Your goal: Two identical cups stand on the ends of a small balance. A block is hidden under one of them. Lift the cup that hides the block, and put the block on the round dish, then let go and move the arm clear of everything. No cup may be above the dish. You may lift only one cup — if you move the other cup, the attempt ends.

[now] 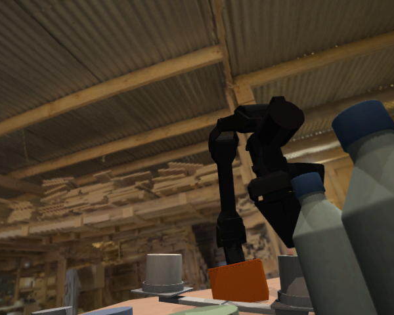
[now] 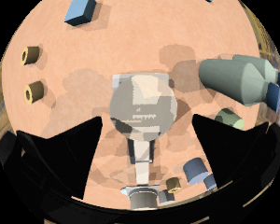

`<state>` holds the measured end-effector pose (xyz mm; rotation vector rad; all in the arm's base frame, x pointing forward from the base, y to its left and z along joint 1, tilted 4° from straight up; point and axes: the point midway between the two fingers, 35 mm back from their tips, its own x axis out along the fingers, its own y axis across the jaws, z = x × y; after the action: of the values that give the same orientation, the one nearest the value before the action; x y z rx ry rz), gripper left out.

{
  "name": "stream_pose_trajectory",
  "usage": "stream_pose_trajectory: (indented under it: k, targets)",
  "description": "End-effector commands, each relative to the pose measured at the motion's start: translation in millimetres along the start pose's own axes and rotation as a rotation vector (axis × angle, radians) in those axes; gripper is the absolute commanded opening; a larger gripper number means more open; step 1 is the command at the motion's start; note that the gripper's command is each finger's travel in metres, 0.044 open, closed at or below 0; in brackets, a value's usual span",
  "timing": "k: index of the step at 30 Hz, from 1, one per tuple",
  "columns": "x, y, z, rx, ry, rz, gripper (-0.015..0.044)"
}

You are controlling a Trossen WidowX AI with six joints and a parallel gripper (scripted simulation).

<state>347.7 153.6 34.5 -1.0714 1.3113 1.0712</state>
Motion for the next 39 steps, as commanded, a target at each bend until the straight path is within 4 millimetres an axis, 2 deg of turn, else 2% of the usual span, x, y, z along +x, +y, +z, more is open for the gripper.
stream_pose_trajectory:
  k: [1,32,34,39]
  targets:
    - [9.7,2.4,-0.8,-0.003,0.003,0.014,0.0440]
    - [57.1,4.2,-1.7,-0.003,0.003,0.014,0.0440]
    - [57.1,4.2,-1.7,-0.003,0.003,0.014,0.0387]
    - [57.1,4.2,-1.7,-0.003,0.003,0.014,0.0354]
